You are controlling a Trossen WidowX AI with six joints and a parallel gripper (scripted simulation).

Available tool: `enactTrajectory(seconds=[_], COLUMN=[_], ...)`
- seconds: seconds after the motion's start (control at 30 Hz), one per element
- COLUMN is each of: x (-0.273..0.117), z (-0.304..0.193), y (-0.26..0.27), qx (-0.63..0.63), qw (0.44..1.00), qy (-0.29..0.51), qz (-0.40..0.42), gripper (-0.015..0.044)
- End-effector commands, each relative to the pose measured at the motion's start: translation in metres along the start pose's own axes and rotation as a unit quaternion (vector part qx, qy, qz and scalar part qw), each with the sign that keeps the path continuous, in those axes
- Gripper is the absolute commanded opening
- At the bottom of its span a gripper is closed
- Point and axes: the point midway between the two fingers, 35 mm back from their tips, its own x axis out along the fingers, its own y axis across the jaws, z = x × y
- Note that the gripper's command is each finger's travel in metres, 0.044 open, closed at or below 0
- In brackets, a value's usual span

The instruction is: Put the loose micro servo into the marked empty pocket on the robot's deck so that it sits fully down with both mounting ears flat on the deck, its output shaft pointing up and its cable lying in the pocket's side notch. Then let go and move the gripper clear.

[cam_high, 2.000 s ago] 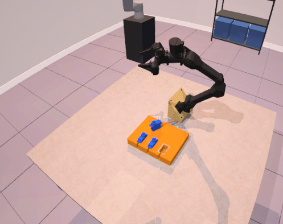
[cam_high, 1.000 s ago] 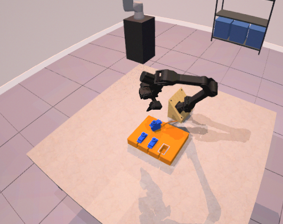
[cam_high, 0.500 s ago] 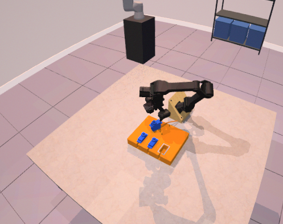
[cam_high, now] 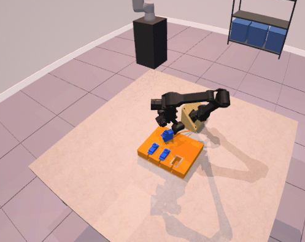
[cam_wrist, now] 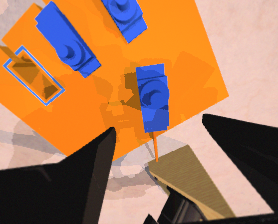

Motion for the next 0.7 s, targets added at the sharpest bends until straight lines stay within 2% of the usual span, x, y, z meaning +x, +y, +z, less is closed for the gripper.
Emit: enactTrajectory(seconds=[0.0, 0.47, 0.67], x=[0.004, 0.023, 0.023], z=[0.001, 0.001, 0.001], y=[0.000, 0.000, 0.000], qx=[0.002, 0.002, 0.002], qw=[1.000, 1.000, 1.000], qy=[-0.003, -0.003, -0.003], qz=[0.001, 0.002, 0.002], gripper=[0.0440, 0.0440, 0.0282])
